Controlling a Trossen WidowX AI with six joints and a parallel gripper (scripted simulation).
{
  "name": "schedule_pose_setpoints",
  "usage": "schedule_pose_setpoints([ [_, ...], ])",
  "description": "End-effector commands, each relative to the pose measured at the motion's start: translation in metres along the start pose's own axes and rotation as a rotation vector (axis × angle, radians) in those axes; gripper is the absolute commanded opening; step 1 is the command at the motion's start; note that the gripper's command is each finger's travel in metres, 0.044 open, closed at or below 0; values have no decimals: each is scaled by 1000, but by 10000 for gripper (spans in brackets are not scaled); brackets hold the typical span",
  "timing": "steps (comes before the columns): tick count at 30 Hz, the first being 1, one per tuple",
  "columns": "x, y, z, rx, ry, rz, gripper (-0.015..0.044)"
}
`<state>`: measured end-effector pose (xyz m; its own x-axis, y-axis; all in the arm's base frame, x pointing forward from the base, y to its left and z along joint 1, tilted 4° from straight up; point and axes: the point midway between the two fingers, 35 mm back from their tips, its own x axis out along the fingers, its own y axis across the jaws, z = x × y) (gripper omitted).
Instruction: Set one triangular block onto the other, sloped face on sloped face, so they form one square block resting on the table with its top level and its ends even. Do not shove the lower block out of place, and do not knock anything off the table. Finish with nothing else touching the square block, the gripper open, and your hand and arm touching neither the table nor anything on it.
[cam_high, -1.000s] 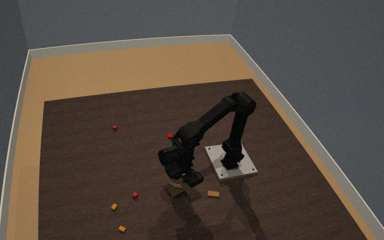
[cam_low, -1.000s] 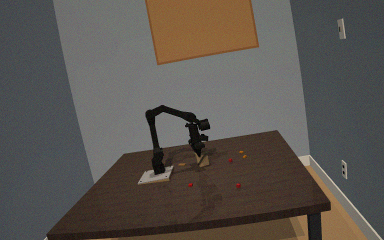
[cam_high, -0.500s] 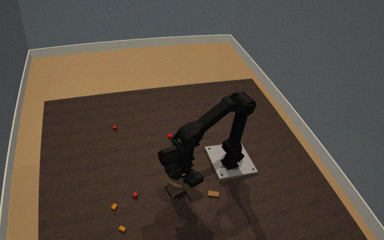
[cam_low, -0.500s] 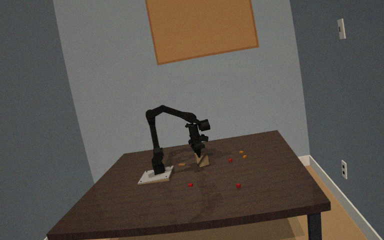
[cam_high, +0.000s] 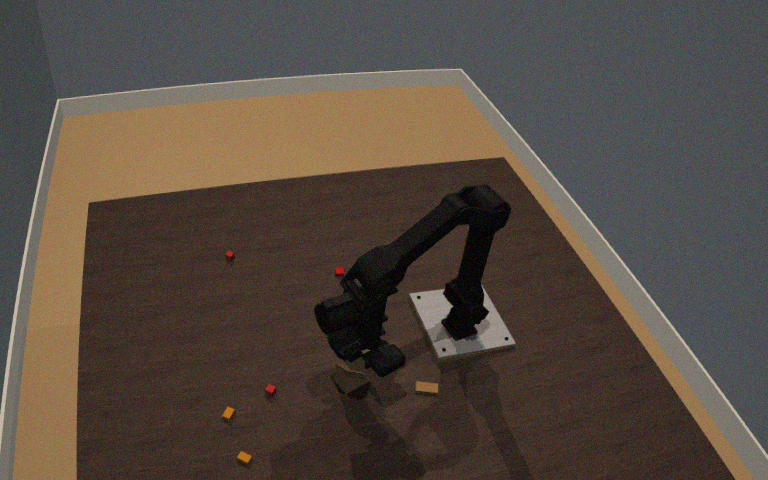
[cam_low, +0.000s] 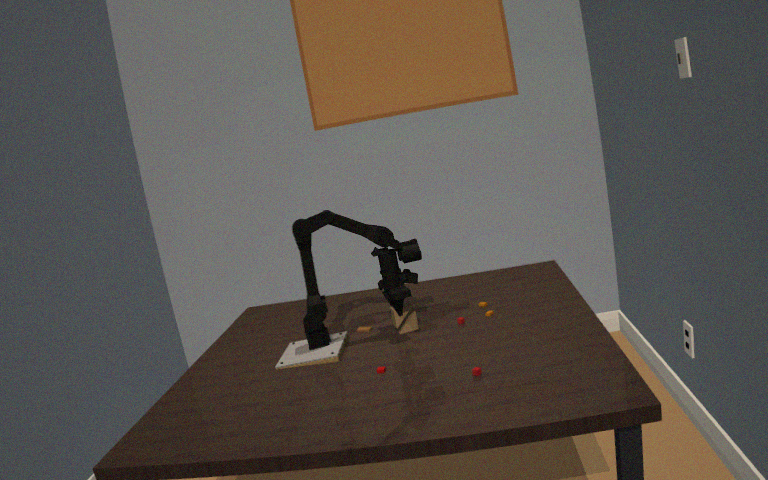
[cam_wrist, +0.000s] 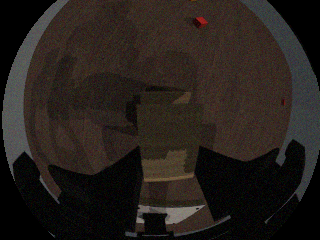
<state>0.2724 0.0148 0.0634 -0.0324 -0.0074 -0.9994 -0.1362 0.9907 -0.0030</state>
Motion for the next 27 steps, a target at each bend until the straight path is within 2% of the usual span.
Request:
schedule_pose_setpoints([
  [1, 5, 1, 0, 1, 10, 3, 0],
  [27, 19, 1, 5, 3, 10, 1, 0],
])
